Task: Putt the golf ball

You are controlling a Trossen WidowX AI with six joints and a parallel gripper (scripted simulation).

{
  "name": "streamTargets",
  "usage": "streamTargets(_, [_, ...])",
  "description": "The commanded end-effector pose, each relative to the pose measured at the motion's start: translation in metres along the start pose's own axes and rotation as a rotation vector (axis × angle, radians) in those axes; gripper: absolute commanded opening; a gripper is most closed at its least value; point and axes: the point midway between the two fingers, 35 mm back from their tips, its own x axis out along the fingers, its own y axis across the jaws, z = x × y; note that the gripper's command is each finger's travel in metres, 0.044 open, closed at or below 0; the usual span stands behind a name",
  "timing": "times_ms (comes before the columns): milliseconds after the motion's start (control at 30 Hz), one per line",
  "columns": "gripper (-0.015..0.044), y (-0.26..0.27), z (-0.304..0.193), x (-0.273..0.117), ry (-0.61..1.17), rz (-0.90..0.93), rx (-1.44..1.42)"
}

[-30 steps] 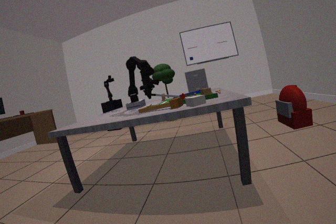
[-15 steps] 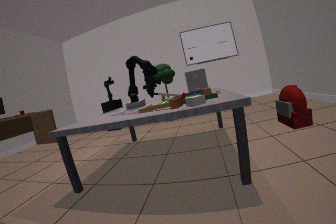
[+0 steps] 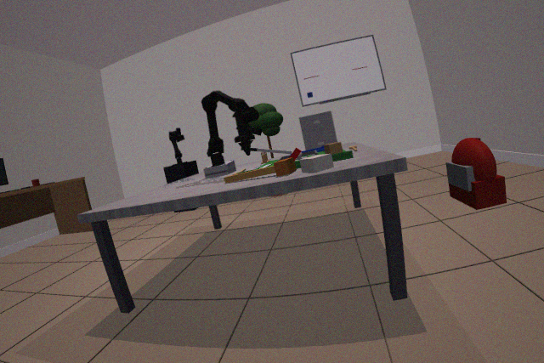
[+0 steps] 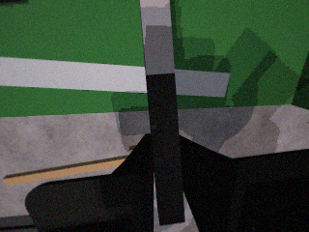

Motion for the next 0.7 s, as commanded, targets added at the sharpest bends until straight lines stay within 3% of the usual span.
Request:
streamTargets(0, [0.0000,-0.001,0.003,-0.023,-0.015,-0.013,0.004])
streamTargets(200, [0.0000,0.001,0.001,-0.049,-0.015,-0.013,0.004])
streamTargets(667, [0.0000,0.000,0.002,-0.042,-0.015,-0.010,0.000])
